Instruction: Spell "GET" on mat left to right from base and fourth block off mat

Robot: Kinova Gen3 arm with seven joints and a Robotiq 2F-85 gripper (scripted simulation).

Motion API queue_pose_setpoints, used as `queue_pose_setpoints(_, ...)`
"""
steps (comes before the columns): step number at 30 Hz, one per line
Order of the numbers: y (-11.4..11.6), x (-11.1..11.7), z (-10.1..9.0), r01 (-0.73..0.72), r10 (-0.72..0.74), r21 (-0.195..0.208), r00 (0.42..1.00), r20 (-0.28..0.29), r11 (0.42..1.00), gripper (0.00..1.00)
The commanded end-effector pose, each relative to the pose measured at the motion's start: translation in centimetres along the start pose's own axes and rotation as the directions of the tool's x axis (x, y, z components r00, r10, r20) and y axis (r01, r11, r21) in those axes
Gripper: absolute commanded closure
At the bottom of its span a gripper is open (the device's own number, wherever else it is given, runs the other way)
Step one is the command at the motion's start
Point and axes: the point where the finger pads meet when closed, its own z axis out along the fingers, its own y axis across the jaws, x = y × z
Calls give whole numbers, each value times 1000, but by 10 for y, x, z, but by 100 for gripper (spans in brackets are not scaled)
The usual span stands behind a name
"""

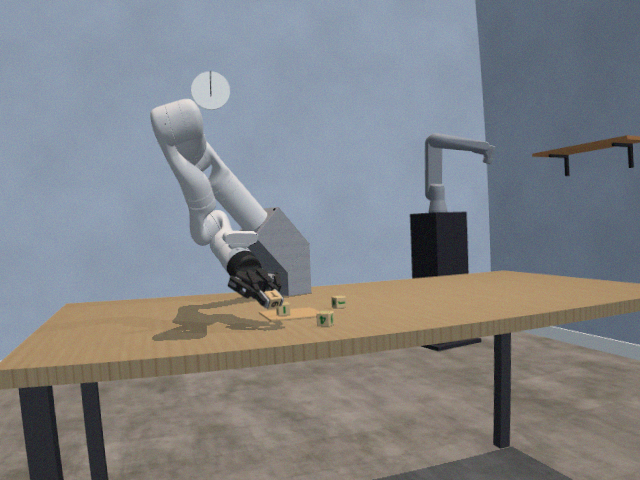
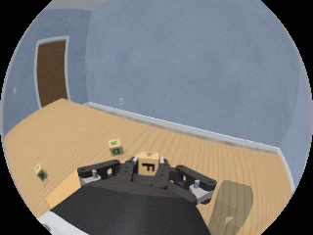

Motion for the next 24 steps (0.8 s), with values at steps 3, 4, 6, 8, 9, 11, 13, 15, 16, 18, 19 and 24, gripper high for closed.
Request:
queue_pose_setpoints(3, -1, -17, 8, -1, 1, 0, 1000, 7, 1000, 74)
queue_pose_setpoints(4, -1, -20, 9, -1, 1, 0, 1000, 7, 1000, 74)
queue_pose_setpoints(6, -1, -20, 9, -1, 1, 0, 1000, 7, 1000, 74)
queue_pose_setpoints(8, -1, -24, 12, -1, 1, 0, 1000, 7, 1000, 74)
queue_pose_setpoints(9, -1, -26, 13, -1, 1, 0, 1000, 7, 1000, 74)
queue_pose_setpoints(11, -1, -29, 15, -1, 1, 0, 1000, 7, 1000, 74)
queue_pose_setpoints(13, -1, -31, 16, -1, 1, 0, 1000, 7, 1000, 74)
queue_pose_setpoints(15, -1, -32, 17, -1, 1, 0, 1000, 7, 1000, 74)
queue_pose_setpoints(16, -1, -33, 17, -1, 1, 0, 1000, 7, 1000, 74)
queue_pose_setpoints(18, -1, -33, 17, -1, 1, 0, 1000, 7, 1000, 74)
queue_pose_setpoints(19, -1, -33, 17, -1, 1, 0, 1000, 7, 1000, 74)
queue_pose_setpoints(24, -1, -33, 17, -1, 1, 0, 1000, 7, 1000, 74)
